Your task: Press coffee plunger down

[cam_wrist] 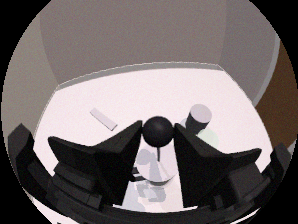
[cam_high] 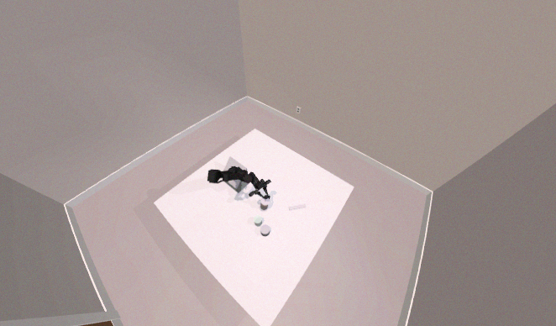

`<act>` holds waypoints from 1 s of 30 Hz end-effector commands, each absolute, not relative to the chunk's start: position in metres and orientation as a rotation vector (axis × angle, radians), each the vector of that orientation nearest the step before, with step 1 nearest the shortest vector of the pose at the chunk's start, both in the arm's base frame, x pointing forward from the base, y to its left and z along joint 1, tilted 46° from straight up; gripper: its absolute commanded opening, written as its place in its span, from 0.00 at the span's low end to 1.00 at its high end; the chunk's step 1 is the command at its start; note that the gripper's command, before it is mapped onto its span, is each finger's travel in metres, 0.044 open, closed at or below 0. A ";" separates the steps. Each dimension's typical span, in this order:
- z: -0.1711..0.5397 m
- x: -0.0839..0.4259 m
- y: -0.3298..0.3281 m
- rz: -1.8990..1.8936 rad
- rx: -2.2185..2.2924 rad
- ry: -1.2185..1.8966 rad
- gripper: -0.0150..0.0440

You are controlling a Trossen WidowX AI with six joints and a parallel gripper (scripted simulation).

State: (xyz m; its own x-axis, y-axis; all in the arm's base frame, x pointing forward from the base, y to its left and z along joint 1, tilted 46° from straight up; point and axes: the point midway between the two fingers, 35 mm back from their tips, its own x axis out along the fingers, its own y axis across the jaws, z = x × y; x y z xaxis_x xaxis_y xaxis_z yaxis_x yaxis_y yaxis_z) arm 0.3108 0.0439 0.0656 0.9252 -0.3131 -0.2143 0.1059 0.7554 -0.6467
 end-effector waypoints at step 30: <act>0.029 0.324 0.014 -0.248 -0.754 0.369 0.45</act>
